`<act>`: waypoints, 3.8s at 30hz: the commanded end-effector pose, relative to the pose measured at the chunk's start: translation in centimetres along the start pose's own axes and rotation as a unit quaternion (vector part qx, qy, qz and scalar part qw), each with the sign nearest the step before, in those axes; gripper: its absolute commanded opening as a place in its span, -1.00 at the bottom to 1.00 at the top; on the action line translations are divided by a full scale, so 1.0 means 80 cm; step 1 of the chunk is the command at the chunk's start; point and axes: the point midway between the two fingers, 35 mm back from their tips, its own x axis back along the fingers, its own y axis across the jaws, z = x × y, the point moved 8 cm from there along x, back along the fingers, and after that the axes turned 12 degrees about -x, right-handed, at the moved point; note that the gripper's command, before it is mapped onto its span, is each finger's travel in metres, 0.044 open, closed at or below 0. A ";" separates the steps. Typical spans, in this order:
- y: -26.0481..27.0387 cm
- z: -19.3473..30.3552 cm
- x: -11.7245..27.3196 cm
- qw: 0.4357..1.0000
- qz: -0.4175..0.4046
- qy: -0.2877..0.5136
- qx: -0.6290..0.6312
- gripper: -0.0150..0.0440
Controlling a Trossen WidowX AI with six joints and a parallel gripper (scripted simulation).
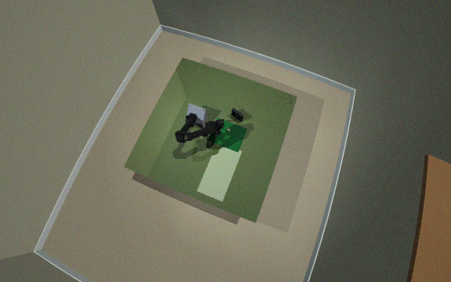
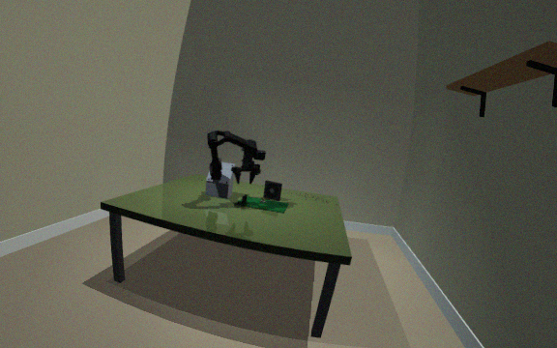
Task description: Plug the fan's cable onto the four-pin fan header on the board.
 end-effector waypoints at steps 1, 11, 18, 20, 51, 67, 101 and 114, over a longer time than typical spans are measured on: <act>0.009 0.004 0.037 0.933 -0.006 0.001 -0.360 1.00; 0.010 0.007 0.049 0.852 -0.007 -0.001 -0.524 1.00; 0.010 0.007 0.049 0.852 -0.007 -0.001 -0.524 1.00; 0.010 0.007 0.049 0.852 -0.007 -0.001 -0.524 1.00; 0.011 0.005 -0.077 0.851 -0.008 -0.003 -0.525 1.00; 0.013 0.005 -0.106 0.851 -0.008 -0.001 -0.525 1.00; 0.012 0.003 -0.136 0.849 -0.008 -0.001 -0.528 -0.16; 0.012 0.005 -0.076 0.851 -0.008 -0.002 -0.525 -0.49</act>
